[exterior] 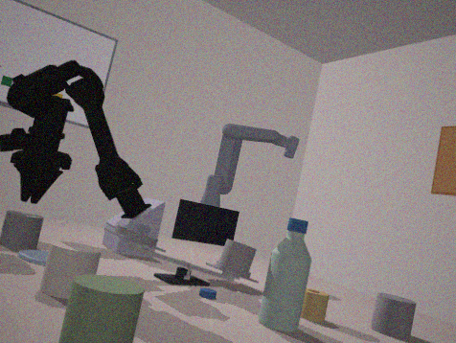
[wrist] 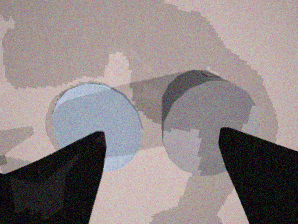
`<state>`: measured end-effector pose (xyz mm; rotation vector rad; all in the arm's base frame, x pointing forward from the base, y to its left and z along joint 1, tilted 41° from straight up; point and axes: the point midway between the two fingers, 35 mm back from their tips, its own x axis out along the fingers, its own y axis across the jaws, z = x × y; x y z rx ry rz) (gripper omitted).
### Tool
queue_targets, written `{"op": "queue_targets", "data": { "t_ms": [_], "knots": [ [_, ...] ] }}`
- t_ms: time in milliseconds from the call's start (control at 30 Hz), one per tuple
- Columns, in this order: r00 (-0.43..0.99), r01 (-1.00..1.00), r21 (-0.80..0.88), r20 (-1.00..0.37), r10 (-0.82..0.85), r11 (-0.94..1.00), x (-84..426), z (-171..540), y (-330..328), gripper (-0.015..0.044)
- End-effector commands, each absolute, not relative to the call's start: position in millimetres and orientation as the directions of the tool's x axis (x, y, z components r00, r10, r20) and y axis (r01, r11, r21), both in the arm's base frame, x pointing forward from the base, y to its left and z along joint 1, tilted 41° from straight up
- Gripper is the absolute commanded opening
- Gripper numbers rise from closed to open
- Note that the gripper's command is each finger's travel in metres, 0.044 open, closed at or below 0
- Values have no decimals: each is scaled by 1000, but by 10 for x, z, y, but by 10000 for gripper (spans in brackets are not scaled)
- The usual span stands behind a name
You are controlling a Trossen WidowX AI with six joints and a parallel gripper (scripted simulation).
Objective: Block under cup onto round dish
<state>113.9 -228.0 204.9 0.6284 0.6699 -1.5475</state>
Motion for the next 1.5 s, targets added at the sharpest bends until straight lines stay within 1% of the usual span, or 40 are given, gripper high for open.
{"op": "queue_targets", "data": {
  "t_ms": [0,300,533,800,1000,1467],
  "knots": [
    [-77,997,-68,-752,-654,-38,1361,1971,-2246,260],
    [-58,993,-107,-788,-613,43,2002,1759,-1977,260],
    [-99,987,-153,-793,-601,39,2465,1521,-1636,260],
    [-139,978,-207,-760,-635,33,2899,1211,-1110,260],
    [-141,977,-211,-755,-640,33,2928,1179,-1065,260],
    [-141,977,-211,-755,-640,33,2899,1003,-1214,260]
  ]
}}
